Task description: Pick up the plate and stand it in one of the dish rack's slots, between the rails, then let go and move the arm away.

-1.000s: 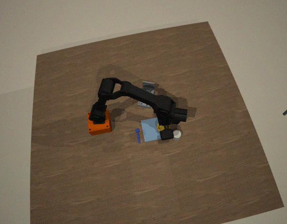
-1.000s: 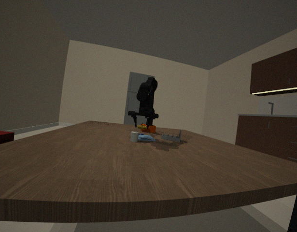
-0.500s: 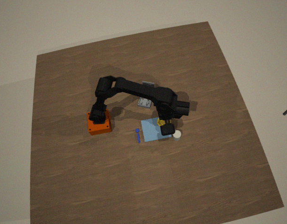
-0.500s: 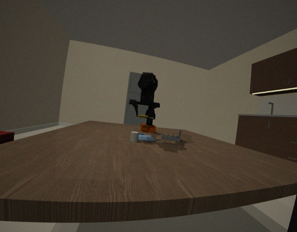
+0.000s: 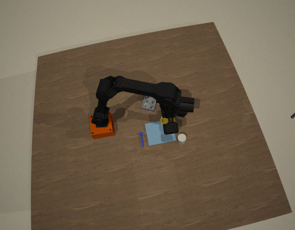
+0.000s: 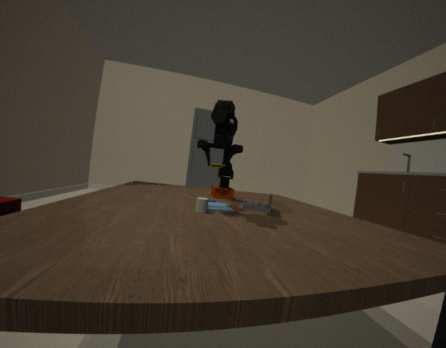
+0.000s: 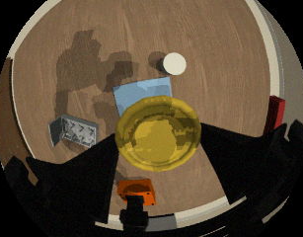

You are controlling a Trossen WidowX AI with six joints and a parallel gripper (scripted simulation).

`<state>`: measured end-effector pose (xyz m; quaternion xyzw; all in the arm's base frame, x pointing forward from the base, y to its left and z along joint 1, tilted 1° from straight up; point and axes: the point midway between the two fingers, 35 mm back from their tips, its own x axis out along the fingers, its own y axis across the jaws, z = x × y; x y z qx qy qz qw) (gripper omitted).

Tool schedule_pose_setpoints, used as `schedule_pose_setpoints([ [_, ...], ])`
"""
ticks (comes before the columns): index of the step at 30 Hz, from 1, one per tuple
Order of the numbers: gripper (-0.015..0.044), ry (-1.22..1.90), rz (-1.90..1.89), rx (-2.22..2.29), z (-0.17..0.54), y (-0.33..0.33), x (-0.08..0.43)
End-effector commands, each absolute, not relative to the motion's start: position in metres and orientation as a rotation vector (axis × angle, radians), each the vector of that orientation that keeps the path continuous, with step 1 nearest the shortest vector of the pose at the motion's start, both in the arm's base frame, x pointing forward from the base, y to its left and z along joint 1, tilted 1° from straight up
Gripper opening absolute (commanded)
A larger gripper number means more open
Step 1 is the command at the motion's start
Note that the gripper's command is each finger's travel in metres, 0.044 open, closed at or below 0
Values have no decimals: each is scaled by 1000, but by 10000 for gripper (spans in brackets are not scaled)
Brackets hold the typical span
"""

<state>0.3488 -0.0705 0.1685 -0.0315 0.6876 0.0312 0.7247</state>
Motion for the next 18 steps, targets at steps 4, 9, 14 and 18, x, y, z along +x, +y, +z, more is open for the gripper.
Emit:
schedule_pose_setpoints([
  [4,0,1517,-59,72,174,1,304],
  [9,0,1514,-180,207,167,46,256],
  [14,0,1513,-215,244,164,55,241],
  [18,0,1513,-215,244,164,55,241],
])
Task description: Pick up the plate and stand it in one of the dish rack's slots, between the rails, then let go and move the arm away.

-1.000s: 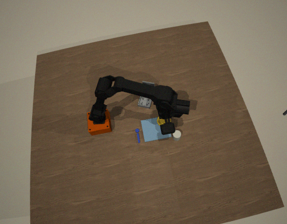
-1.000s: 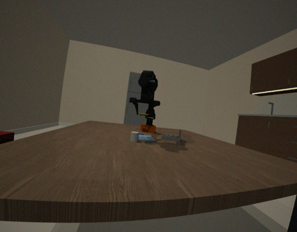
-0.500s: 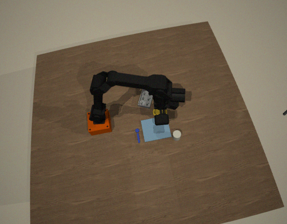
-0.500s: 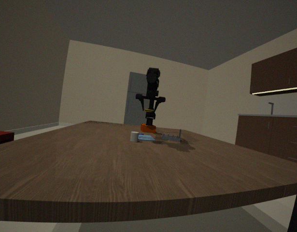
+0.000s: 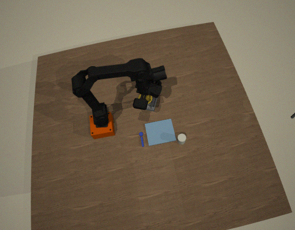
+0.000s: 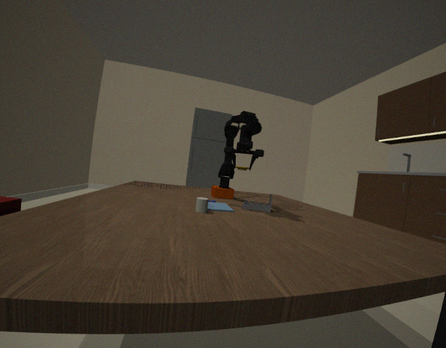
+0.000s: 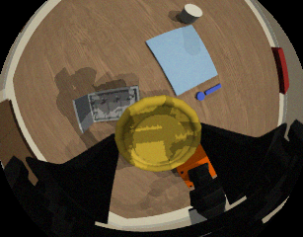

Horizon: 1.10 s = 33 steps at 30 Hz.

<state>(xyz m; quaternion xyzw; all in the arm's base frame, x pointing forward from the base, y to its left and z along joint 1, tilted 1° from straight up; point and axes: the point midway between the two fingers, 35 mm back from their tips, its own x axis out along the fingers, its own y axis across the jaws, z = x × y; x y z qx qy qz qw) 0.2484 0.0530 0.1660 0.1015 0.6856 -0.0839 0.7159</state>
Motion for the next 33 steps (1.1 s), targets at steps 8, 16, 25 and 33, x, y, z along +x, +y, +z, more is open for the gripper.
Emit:
schedule_pose_setpoints([
  [8,0,1504,-56,285,139,66,260],
  [16,0,1453,169,321,105,77,283],
  [25,0,1337,414,344,75,84,302],
  [33,0,1185,617,346,56,87,311],
])
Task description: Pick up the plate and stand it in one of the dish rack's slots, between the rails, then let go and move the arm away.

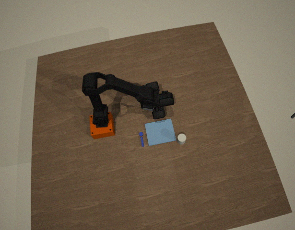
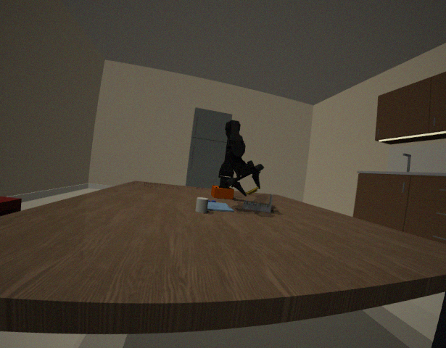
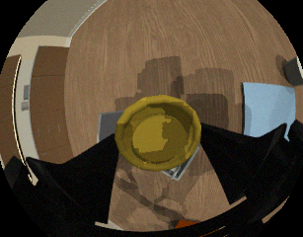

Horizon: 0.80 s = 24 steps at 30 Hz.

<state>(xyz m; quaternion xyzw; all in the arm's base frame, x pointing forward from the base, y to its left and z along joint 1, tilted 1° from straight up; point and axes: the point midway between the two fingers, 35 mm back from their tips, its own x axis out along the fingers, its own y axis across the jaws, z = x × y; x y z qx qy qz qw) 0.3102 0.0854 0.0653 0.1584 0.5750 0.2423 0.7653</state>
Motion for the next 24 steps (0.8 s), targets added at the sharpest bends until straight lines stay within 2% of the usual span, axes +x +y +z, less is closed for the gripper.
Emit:
schedule_pose_setpoints([
  [1,0,1163,641,345,54,87,312],
  [24,0,549,1073,202,33,82,293],
])
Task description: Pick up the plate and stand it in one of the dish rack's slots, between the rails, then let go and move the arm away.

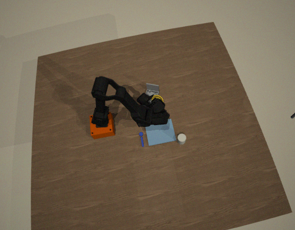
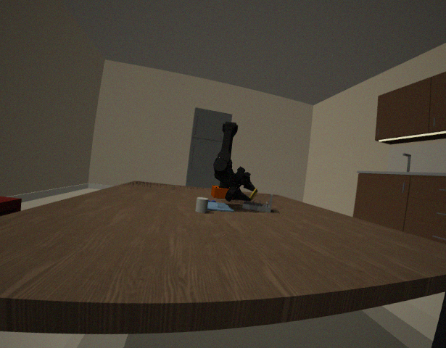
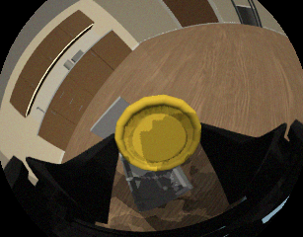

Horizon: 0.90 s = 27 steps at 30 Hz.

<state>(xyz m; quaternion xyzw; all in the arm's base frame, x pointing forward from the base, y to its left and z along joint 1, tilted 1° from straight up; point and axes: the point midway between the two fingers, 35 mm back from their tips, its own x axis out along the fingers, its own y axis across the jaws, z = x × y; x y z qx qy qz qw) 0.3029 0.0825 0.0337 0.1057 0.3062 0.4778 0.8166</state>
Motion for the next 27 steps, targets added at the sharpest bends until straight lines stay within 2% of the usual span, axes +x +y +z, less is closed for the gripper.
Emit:
schedule_pose_setpoints([
  [1,0,518,1087,193,33,81,291],
  [20,0,54,1225,36,47,75,246],
  [27,0,13,1233,18,49,75,242],
])
